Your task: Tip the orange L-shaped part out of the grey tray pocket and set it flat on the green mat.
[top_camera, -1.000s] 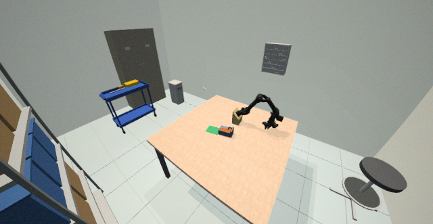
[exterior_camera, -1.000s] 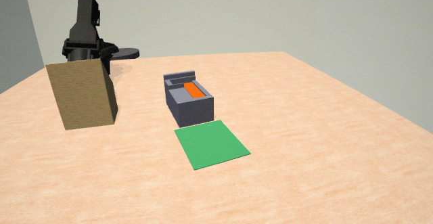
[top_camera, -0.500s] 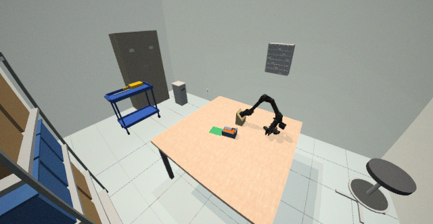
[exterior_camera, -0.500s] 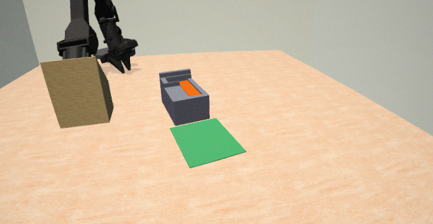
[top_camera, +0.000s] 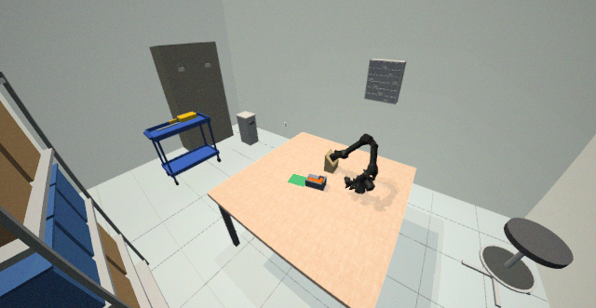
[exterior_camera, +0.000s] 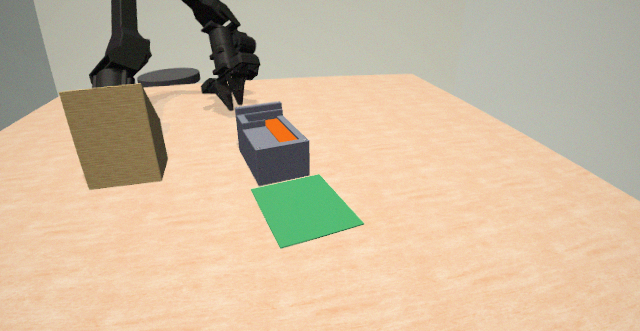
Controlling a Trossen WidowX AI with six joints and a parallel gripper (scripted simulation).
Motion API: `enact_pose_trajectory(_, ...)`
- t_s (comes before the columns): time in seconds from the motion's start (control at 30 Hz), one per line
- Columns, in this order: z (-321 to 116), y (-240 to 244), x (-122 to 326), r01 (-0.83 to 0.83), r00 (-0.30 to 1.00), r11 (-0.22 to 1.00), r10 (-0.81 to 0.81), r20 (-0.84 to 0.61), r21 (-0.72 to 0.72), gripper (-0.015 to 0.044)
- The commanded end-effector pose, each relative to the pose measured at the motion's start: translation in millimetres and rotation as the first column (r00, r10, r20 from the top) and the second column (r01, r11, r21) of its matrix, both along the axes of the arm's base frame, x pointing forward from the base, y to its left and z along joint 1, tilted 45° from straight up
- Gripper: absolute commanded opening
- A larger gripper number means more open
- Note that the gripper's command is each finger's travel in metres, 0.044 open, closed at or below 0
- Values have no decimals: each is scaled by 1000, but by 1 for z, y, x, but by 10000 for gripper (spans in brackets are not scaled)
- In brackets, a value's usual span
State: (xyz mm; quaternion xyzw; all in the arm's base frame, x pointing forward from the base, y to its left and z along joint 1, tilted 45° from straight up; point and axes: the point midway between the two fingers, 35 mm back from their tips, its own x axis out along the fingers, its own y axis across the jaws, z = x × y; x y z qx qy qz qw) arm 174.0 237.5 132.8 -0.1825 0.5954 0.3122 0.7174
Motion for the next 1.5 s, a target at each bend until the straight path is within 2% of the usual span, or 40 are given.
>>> enact_pose_trajectory(0.0,-21,-37,27,32,992,999,-34,-125,-18,180)
enact_pose_trajectory(0.27,-45,-104,61,144,944,988,-118,-307,62,180)
enact_pose_trajectory(0.5,-56,-165,76,275,894,929,-151,-421,250,180)
enact_pose_trajectory(0.7,-60,-212,82,392,877,817,-193,-441,423,180)
enact_pose_trajectory(0.97,-62,-212,82,396,876,813,-195,-440,428,180)
enact_pose_trajectory(1.23,-110,-162,76,395,877,811,-194,-440,431,180)
enact_pose_trajectory(1.47,-112,-161,75,395,877,811,-193,-440,431,180)
